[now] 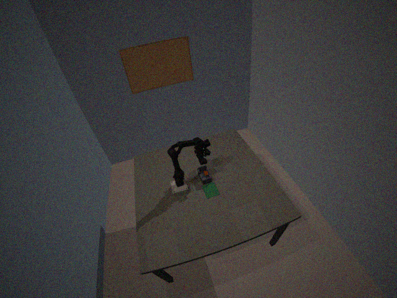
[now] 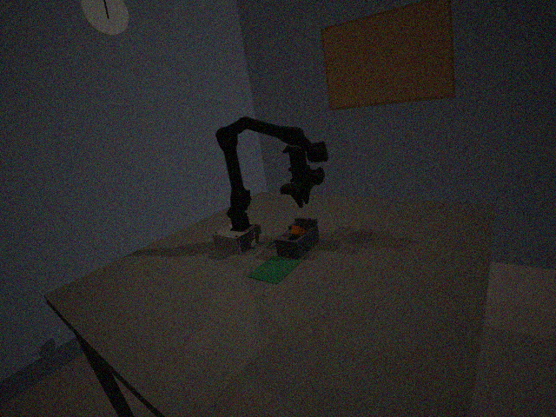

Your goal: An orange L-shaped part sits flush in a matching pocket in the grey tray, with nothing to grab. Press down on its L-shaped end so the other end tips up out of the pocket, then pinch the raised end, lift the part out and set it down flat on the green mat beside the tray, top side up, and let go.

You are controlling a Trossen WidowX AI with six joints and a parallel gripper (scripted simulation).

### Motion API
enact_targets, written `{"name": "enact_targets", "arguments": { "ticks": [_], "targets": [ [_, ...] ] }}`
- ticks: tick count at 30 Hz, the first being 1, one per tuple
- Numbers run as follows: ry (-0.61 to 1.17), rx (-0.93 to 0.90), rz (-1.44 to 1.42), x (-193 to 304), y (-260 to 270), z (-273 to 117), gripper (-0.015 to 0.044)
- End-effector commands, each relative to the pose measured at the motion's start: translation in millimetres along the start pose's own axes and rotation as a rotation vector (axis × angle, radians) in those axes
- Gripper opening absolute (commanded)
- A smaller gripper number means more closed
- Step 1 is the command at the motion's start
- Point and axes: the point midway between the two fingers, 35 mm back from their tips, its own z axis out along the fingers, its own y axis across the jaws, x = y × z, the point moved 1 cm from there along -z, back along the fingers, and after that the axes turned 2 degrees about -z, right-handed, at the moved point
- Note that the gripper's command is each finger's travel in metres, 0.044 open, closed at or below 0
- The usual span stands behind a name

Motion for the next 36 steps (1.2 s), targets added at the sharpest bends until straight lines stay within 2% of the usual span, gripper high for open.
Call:
{"name": "enact_targets", "arguments": {
  "ticks": [1, 24, 25, 28, 36],
  "targets": [
    [0.0, 0.0, 0.0, 0.0, 0.0, 0.0, 0.018],
    [0.0, 0.0, 0.0, 0.0, 0.0, 0.0, 0.018],
    [0.0, 0.0, 0.02, -0.3, -1.0, -0.1, 0.0206],
    [-0.001, 0.001, 0.185, -2.4, -9.3, -0.5, 0.028],
    [-0.008, 0.004, 1.061, -9.1, -53.7, -2.8, 0.028]
  ]
}}
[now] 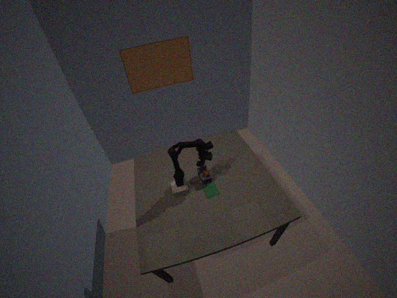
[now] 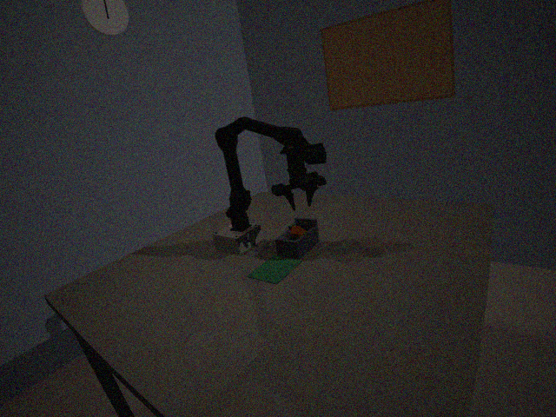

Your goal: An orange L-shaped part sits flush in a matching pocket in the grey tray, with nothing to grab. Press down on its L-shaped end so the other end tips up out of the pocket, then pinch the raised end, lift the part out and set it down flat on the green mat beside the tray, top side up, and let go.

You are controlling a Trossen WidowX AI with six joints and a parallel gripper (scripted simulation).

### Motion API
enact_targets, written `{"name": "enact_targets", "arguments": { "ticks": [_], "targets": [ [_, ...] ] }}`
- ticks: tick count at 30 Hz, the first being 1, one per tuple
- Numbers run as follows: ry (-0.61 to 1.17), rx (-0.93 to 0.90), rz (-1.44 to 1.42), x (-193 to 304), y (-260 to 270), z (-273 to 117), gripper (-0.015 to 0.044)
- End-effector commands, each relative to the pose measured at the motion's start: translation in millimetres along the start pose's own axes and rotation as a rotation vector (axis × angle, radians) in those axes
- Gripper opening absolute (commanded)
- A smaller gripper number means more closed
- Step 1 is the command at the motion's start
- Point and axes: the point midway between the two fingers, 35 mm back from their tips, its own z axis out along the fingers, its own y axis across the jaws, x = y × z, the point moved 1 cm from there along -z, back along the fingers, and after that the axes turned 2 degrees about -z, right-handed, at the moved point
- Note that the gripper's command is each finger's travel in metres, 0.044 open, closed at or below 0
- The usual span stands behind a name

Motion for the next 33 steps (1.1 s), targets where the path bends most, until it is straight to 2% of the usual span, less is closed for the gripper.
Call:
{"name": "enact_targets", "arguments": {
  "ticks": [1, 4, 6, 16, 23, 33],
  "targets": [
    [-0.003, 0.001, 0.564, -18.4, -23.1, -2.0, 0.028],
    [-0.006, 0.001, 0.884, -27.9, -36.3, -2.8, 0.028],
    [-0.007, 0.001, 0.957, -30.0, -39.5, -3.0, 0.028],
    [-0.007, 0.001, 0.957, -30.0, -39.4, -2.0, 0.028],
    [-0.007, 0.001, 0.957, -30.2, -39.5, 26.7, 0.028],
    [-0.007, 0.001, 0.957, -30.7, -39.2, 36.6, 0.028]
  ]
}}
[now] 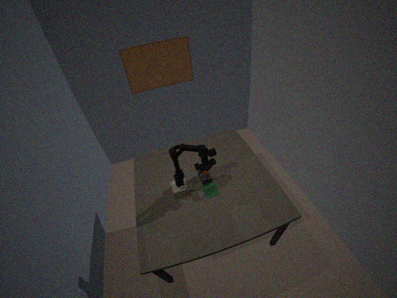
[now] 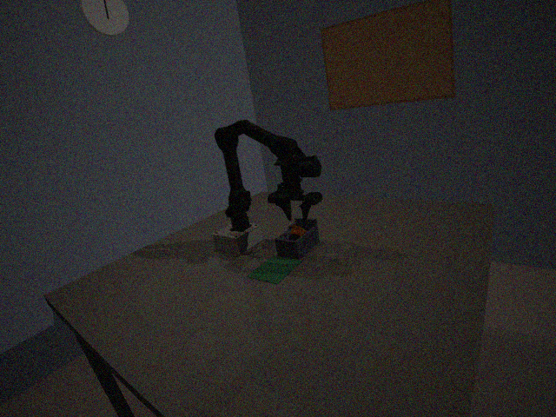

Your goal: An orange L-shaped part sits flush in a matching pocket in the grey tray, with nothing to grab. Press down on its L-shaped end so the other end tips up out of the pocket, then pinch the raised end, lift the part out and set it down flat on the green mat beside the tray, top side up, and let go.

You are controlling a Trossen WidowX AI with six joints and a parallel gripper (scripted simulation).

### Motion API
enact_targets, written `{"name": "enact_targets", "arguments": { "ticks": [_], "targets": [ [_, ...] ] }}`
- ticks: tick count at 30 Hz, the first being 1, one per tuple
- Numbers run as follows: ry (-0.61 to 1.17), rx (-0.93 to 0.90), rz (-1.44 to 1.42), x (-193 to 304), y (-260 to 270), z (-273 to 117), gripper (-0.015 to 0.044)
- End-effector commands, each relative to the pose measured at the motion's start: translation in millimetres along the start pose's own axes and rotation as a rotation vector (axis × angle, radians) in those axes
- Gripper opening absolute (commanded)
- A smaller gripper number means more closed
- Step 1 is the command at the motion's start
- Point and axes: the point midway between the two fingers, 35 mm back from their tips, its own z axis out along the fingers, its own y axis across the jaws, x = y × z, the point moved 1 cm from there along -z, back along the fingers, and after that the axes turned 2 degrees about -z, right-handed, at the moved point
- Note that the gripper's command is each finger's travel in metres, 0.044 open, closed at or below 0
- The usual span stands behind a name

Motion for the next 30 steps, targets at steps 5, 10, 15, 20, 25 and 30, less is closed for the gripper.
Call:
{"name": "enact_targets", "arguments": {
  "ticks": [5, 10, 15, 20, 25, 30],
  "targets": [
    [-0.005, 0.007, 0.004, -0.9, -0.7, 14.8, 0.028],
    [-0.005, 0.007, 0.004, -1.0, -0.6, 23.0, 0.028],
    [-0.005, 0.007, 0.004, -1.0, -0.9, 31.1, 0.028],
    [-0.005, 0.007, 0.004, -1.1, -1.4, 39.2, 0.028],
    [-0.005, 0.007, 0.004, -1.1, -2.1, 46.0, 0.028],
    [0.0, 0.003, 0.001, -0.3, -1.2, 42.9, 0.0228]
  ]
}}
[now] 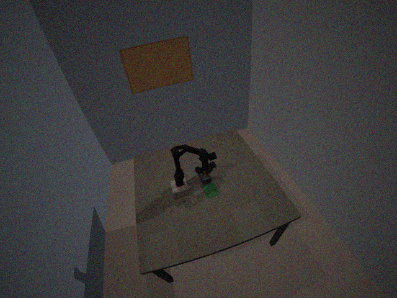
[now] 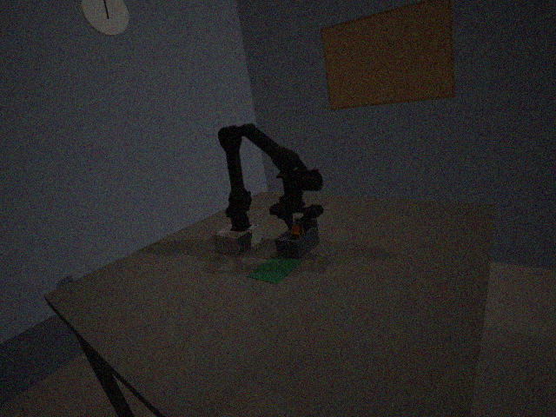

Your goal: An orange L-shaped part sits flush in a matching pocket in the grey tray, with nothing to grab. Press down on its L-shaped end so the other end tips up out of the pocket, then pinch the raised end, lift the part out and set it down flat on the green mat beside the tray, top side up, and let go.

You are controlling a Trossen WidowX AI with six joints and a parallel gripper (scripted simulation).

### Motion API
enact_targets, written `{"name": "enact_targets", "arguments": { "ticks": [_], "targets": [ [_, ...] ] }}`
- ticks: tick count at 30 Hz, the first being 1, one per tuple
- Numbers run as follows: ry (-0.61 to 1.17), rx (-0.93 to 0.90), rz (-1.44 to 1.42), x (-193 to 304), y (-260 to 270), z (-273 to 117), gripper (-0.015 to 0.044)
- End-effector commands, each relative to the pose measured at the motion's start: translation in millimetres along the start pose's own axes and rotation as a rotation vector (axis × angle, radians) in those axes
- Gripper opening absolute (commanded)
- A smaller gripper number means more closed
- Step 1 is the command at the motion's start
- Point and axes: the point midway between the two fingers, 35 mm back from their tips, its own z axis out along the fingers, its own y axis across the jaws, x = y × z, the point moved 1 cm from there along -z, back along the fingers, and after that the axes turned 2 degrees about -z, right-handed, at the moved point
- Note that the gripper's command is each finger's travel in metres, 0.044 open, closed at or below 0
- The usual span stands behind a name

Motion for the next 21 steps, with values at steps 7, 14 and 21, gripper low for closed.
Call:
{"name": "enact_targets", "arguments": {
  "ticks": [7, 14, 21],
  "targets": [
    [0.0, -0.001, 0.0, 0.0, 0.3, -0.5, 0.0122],
    [0.0, -0.001, 0.0, 0.0, 0.3, -0.5, 0.0056],
    [0.0, -0.001, 0.0, 0.0, 0.3, -0.8, 0.0]
  ]
}}
